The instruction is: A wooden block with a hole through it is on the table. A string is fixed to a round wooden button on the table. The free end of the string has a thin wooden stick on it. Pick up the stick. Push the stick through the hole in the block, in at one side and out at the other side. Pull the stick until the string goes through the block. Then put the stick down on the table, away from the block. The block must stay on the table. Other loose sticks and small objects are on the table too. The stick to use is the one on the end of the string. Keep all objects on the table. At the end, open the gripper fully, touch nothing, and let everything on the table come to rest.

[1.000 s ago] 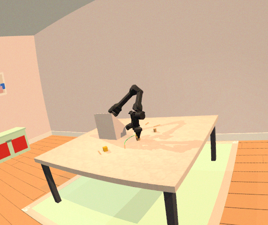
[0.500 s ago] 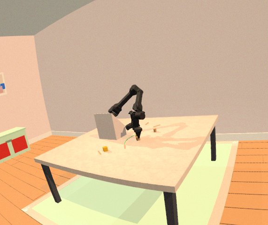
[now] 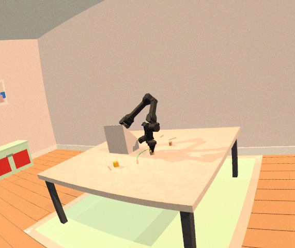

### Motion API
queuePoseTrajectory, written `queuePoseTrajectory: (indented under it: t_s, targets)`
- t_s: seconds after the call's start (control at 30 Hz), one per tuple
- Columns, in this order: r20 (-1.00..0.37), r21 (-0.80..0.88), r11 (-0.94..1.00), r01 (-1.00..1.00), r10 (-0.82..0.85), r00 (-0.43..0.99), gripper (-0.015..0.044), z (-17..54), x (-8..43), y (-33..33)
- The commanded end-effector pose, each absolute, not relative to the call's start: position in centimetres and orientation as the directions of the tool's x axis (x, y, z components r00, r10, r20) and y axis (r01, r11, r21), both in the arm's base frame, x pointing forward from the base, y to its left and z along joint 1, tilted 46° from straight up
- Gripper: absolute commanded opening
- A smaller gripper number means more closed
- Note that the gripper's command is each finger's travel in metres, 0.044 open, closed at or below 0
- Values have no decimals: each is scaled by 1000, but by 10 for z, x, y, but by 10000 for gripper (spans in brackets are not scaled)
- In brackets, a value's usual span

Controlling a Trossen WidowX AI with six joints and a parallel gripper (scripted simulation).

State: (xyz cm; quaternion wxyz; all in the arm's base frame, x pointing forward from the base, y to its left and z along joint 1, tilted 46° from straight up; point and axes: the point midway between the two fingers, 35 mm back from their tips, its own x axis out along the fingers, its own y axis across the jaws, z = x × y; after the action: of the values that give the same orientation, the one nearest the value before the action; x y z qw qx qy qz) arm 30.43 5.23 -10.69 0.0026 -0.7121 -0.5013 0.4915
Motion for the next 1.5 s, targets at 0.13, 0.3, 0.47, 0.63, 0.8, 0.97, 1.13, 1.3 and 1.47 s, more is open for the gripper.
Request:
queuePoseTrajectory:
  t_s: [0.13, 0.3, 0.47, 0.63, 0.8, 0.97, 1.13, 1.3, 1.47]
  targets:
    - [-693, -513, -487, 707, 721, -6, 241, -110, 299, 58]
    - [-693, -513, -487, 707, 721, -6, 241, -110, 299, 58]
    - [-693, -513, -487, 707, 721, -6, 241, -110, 299, 58]
    - [-693, -513, -487, 707, 721, -6, 241, -110, 299, 58]
    - [-693, -513, -487, 707, 721, -6, 241, -110, 299, 58]
    - [-697, -496, -497, 712, 716, 14, 234, -107, 304, 52]
    - [-697, -496, -497, 712, 716, 14, 201, -107, 304, 52]
    - [-697, -496, -497, 712, 716, 14, 168, -107, 304, 52]
    - [-697, -496, -497, 712, 716, 14, 134, -107, 304, 52]
